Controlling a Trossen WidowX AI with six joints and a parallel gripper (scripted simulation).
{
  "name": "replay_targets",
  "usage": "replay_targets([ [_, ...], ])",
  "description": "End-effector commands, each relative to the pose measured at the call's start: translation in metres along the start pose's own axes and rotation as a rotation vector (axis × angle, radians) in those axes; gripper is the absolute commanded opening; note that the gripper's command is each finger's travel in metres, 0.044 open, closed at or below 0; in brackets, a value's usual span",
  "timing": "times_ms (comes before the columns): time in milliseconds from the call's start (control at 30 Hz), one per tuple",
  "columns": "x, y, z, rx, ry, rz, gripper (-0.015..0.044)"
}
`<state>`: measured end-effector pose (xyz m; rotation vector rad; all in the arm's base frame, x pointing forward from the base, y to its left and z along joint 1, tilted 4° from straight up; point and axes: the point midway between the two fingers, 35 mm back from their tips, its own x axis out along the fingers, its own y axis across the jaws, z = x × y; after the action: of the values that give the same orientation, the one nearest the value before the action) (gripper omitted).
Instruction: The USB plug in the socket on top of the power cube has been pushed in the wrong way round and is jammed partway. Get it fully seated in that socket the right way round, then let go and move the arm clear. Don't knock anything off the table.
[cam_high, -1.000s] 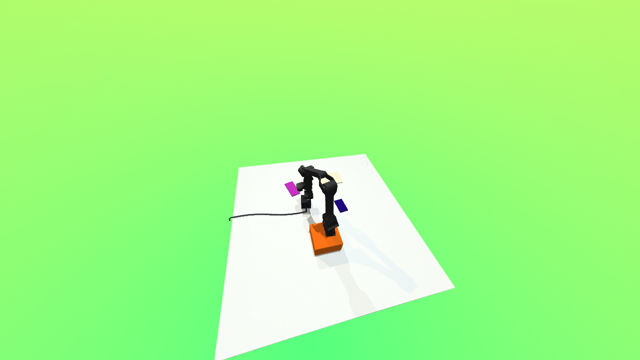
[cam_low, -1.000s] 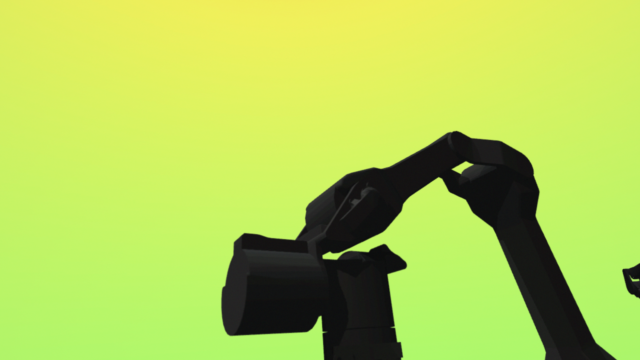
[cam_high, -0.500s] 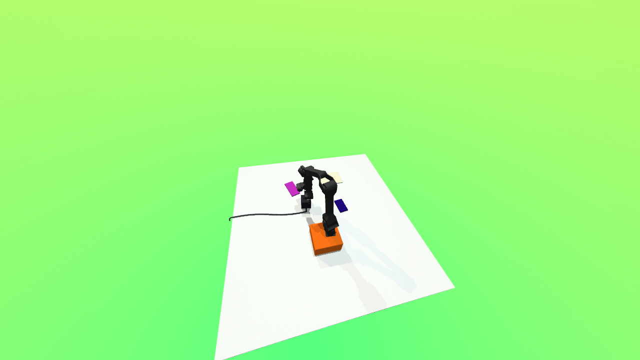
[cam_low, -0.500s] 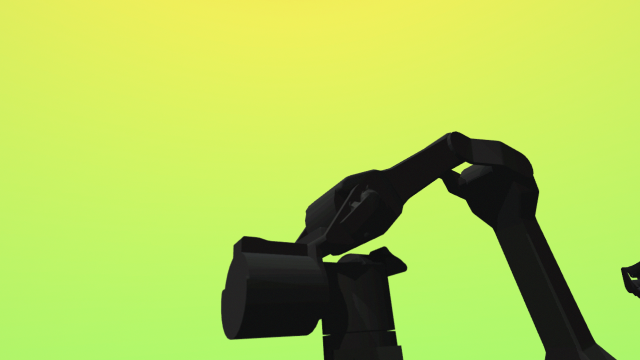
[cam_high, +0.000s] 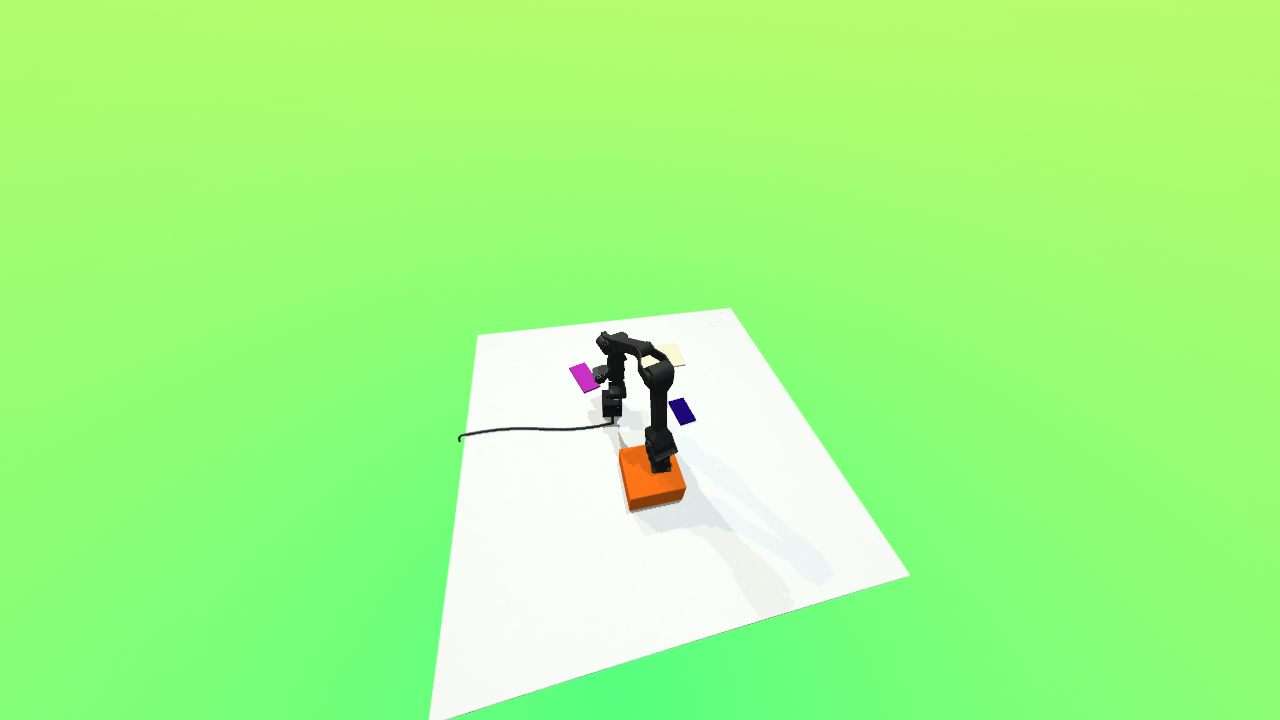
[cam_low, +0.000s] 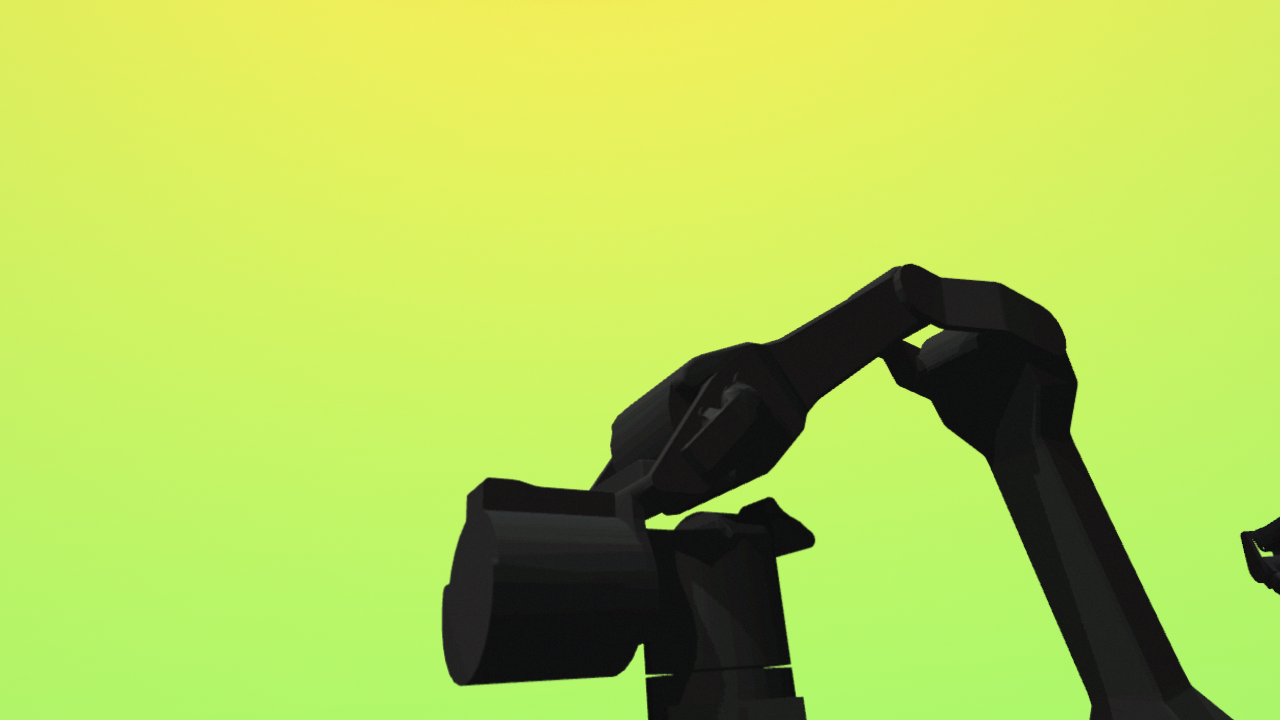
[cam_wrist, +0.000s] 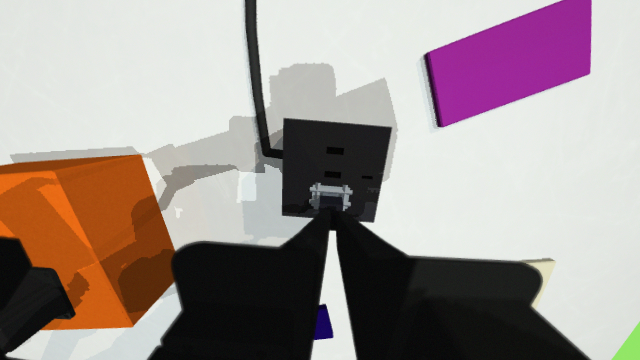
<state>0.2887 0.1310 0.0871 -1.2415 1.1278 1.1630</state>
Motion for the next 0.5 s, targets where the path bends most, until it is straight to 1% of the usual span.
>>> replay_targets([
  [0,0.0007,-0.0002,0.0001,0.005,0.0,-0.001,0.0],
  [467,0.0024,-0.0002,0.0001,0.005,0.0,-0.001,0.0],
])
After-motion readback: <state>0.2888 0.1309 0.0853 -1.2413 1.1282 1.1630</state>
